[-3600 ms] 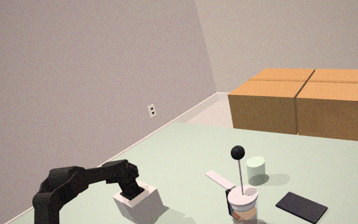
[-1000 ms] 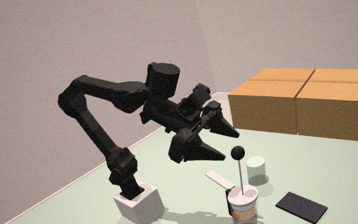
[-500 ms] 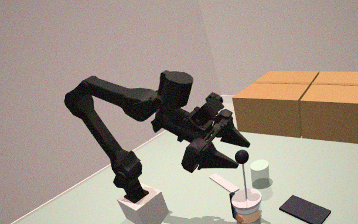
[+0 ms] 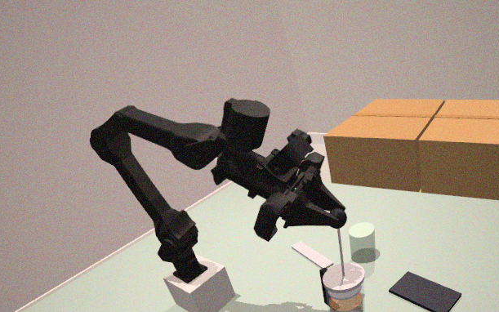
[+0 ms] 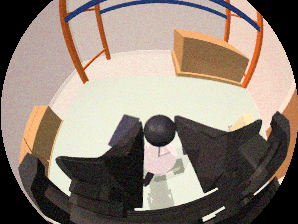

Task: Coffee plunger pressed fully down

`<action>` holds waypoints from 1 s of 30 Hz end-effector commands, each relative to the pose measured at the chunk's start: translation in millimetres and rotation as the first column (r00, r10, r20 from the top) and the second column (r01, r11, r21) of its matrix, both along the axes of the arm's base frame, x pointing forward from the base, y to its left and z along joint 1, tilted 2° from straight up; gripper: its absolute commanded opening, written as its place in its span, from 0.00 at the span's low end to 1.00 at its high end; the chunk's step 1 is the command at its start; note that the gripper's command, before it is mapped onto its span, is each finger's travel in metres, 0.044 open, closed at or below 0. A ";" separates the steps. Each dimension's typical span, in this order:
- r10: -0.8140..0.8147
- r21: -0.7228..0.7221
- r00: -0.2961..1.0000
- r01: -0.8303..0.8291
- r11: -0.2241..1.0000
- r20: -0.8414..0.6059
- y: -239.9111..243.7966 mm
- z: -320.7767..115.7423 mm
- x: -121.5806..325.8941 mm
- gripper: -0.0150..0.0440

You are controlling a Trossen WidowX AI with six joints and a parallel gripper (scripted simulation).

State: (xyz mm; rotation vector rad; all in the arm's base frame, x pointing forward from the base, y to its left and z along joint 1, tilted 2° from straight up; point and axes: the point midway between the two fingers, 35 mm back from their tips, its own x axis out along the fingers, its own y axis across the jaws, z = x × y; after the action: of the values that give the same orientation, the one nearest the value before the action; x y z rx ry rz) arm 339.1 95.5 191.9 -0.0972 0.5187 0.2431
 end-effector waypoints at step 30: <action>0.001 0.000 1.000 -0.001 1.000 -0.003 1.0 -43.4 7.9 0.47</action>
State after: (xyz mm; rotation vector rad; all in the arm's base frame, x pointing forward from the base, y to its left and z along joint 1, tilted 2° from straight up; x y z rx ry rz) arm 351.8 97.7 176.6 -0.0850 0.4583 0.2413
